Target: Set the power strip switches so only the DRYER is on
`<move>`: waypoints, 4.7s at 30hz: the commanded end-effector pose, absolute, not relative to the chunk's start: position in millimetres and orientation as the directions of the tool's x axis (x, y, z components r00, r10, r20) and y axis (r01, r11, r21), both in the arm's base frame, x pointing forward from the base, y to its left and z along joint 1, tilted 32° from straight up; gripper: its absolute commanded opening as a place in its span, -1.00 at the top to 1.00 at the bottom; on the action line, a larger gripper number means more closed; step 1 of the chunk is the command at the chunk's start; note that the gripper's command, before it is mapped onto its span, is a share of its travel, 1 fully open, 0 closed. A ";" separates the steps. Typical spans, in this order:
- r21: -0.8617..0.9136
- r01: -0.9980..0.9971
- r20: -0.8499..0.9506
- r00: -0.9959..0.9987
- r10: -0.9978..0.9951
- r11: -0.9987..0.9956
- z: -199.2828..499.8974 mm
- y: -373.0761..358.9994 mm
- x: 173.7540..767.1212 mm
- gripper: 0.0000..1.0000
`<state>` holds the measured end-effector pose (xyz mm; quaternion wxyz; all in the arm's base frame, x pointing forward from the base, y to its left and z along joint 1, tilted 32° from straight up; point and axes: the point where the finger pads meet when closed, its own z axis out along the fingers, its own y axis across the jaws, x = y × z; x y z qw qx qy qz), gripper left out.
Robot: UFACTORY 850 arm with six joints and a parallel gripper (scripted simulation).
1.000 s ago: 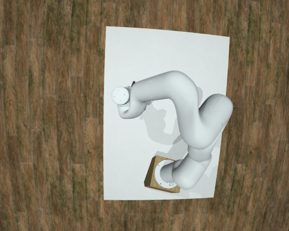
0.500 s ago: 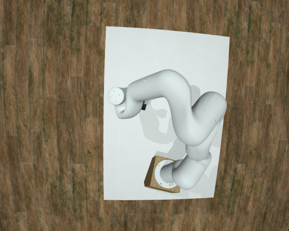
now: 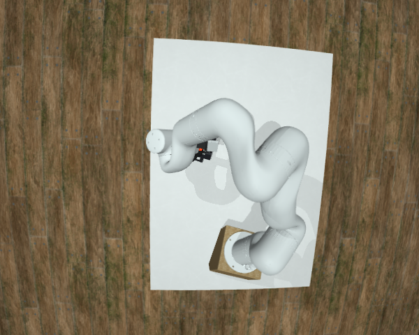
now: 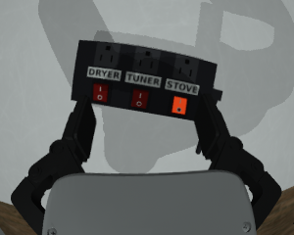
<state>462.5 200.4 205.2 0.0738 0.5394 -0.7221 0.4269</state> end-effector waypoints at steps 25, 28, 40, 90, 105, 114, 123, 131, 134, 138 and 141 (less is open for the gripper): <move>-0.537 -0.842 0.569 -0.408 -0.714 0.053 205.5 200.5 462.7 -1.00; -0.537 -0.842 0.569 -0.408 -0.714 0.053 205.5 200.5 462.7 -1.00; -0.537 -0.842 0.569 -0.408 -0.714 0.053 205.5 200.5 462.7 -1.00; -0.515 -0.857 0.141 -0.085 -0.986 0.000 264.1 216.3 423.4 -1.00; -0.511 -0.859 0.156 -0.061 -0.986 -0.027 263.7 215.7 425.0 -1.00; -0.401 -0.803 0.359 0.305 -0.882 -0.441 254.8 202.8 454.7 -1.00; -0.244 -0.620 0.494 0.582 -0.646 -0.745 243.4 185.4 485.6 -1.00; -0.044 -0.362 0.544 0.773 -0.326 -0.931 238.0 177.1 497.9 -1.00; -0.018 -0.327 0.541 0.792 -0.284 -0.945 238.0 177.1 498.0 -1.00; 0.014 -0.288 0.534 0.812 -0.236 -0.958 238.0 177.1 498.0 1.00; 0.014 -0.288 0.534 0.812 -0.236 -0.958 238.0 177.1 498.0 1.00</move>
